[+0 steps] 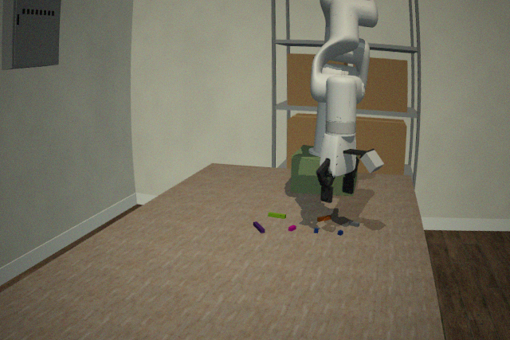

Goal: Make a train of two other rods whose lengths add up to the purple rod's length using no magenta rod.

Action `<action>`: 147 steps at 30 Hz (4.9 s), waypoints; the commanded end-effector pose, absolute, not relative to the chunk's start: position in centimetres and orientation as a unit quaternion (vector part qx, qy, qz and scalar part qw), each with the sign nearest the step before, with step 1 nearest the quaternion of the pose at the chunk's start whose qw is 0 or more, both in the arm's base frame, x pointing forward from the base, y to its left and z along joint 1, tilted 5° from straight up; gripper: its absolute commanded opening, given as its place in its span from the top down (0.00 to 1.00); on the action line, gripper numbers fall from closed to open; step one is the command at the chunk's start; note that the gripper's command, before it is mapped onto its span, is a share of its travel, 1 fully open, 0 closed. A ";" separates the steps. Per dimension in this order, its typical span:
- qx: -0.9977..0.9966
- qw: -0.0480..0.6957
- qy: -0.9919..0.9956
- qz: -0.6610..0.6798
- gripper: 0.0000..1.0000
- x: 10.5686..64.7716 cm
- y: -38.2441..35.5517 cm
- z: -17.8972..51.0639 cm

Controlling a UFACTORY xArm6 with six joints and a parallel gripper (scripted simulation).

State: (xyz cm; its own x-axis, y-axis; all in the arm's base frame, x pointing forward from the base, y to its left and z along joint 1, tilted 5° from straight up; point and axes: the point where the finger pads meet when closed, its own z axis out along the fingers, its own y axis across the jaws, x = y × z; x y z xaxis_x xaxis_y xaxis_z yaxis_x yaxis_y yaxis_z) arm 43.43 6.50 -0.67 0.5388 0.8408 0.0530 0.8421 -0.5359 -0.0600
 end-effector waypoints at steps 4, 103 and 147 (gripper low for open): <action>-0.849 0.039 -0.526 -0.014 0.00 41.6 1.1 -1.6; -0.769 0.037 -0.638 -0.019 0.76 33.5 -9.9 -8.3; -0.769 0.037 -0.638 -0.019 0.76 33.5 -9.9 -9.2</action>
